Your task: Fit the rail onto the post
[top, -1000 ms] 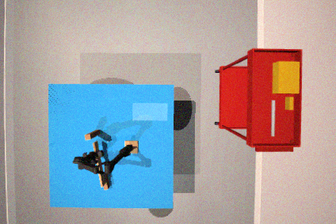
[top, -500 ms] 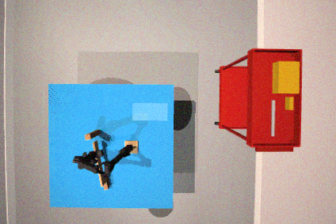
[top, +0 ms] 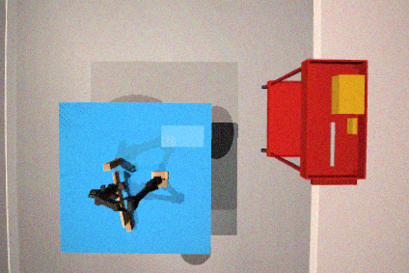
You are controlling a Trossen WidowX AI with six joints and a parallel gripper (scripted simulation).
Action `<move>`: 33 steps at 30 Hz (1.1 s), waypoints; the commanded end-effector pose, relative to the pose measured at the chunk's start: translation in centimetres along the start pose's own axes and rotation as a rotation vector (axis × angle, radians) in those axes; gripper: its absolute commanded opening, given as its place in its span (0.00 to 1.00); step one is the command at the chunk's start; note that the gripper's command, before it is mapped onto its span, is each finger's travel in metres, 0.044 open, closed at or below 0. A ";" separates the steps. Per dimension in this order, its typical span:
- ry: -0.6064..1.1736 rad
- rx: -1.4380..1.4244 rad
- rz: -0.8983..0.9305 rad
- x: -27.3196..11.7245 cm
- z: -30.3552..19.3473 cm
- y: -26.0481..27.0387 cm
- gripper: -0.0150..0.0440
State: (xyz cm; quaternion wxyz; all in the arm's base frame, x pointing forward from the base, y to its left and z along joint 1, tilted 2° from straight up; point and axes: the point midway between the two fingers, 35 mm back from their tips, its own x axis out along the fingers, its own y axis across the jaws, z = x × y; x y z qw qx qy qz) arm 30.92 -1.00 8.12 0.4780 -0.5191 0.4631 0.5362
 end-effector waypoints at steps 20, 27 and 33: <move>0.002 -0.002 -0.003 0.0 -0.8 -0.1 0.25; 0.002 -0.002 -0.003 0.0 -1.0 -0.1 0.25; 0.002 -0.002 -0.003 -0.1 -1.2 -0.1 0.25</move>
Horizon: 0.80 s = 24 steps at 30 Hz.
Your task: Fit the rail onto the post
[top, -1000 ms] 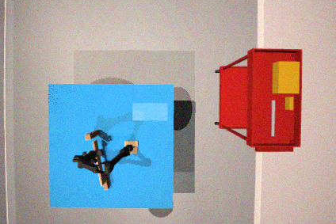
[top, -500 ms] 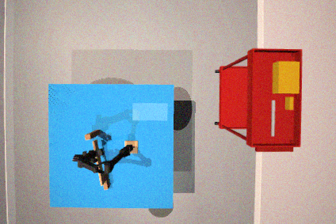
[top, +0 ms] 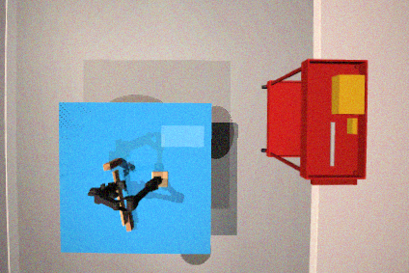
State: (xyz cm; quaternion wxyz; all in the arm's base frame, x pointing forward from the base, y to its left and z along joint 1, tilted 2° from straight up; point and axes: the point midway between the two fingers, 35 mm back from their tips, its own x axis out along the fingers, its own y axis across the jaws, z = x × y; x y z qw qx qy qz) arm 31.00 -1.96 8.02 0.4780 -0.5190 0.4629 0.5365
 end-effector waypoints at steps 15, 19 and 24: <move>0.003 -0.002 -0.003 -0.2 -0.7 -0.1 0.25; 0.003 -0.002 -0.003 -0.2 -0.8 -0.1 0.25; 0.003 -0.002 -0.003 -0.1 -0.9 -0.1 0.25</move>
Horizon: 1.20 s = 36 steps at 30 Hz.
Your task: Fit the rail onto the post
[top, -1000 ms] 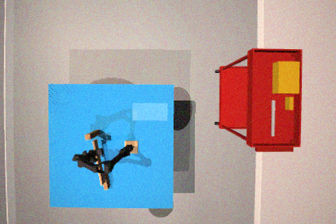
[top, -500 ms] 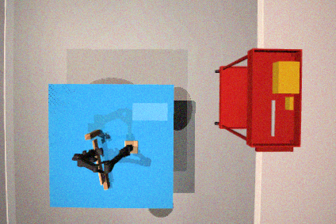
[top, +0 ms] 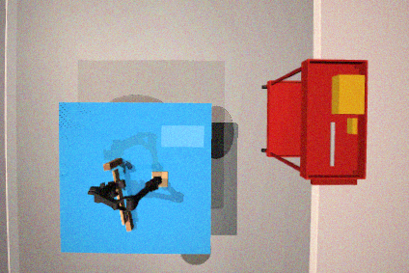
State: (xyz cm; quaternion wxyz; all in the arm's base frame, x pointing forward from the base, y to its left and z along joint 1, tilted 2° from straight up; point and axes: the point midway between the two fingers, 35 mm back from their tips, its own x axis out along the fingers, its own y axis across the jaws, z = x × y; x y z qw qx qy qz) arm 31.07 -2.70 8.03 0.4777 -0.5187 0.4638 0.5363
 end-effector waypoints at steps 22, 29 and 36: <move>0.003 -0.003 -0.004 -0.2 -0.8 -0.1 0.25; 0.003 -0.003 -0.004 -0.2 -1.1 -0.1 0.25; 0.003 -0.003 -0.004 -0.2 -1.3 -0.1 0.25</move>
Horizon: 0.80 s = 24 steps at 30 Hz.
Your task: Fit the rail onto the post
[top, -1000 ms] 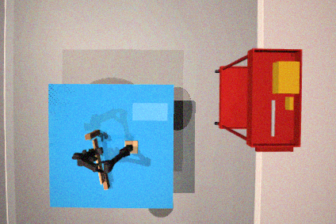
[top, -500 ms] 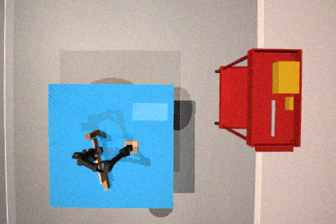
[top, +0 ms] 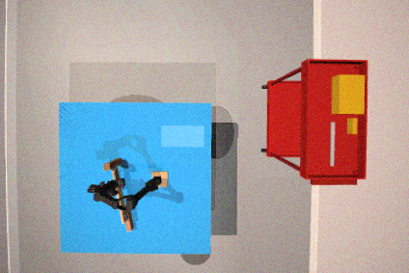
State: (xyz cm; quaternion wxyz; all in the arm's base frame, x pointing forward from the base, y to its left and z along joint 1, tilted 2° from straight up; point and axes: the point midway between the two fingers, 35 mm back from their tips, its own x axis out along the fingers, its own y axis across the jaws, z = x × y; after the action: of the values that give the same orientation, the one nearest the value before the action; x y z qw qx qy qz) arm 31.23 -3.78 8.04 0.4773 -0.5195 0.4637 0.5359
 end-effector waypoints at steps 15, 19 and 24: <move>0.002 -0.002 -0.004 0.0 -0.6 -0.1 0.25; 0.002 -0.002 -0.004 -0.1 -0.7 -0.1 0.25; 0.002 -0.002 -0.004 -0.1 -0.7 -0.1 0.25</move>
State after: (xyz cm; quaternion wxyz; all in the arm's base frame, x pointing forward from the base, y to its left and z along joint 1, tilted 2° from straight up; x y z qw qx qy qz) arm 31.23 -4.14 7.94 0.4776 -0.5176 0.4626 0.5385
